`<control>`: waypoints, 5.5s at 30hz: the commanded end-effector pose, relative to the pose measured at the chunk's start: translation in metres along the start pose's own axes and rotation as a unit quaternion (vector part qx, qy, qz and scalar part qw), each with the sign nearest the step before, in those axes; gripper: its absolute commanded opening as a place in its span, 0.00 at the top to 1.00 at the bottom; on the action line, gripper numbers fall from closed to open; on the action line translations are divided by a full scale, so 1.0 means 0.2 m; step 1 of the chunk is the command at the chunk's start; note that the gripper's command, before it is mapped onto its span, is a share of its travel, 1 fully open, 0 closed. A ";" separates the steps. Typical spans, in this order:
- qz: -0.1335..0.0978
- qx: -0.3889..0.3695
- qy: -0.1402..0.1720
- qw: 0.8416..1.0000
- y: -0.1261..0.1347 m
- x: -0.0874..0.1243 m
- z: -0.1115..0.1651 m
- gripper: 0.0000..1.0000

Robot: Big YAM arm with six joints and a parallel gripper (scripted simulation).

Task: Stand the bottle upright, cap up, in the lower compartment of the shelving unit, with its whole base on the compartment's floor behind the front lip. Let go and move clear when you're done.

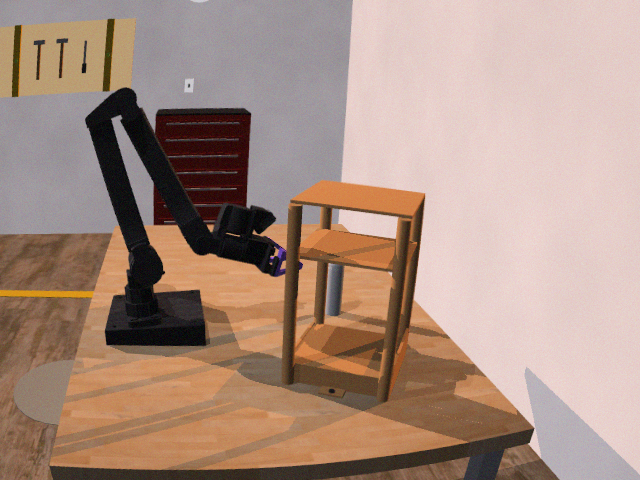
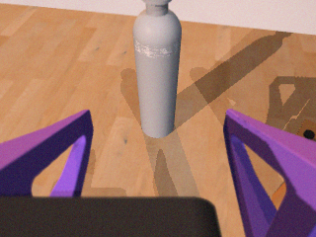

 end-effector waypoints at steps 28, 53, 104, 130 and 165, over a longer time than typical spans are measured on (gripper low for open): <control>-0.014 0.000 -0.027 1.000 0.05 -0.49 -0.07 0.25; -0.014 0.000 -0.026 1.000 0.05 -0.67 -0.06 0.25; -0.013 0.000 -0.026 1.000 0.07 -0.66 -0.12 0.25; -0.013 0.001 -0.026 1.000 0.06 -0.66 -0.12 0.72; -0.010 0.001 -0.029 1.000 0.08 -0.62 -0.26 0.72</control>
Point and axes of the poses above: the point where the finger pads meet when closed, its own x axis back along the fingers, its own y axis across the jaws, z = x × y, the point moved 9 cm from there along x, back along the fingers, and after that the axes turned 15 degrees about -x, right-handed, at the moved point
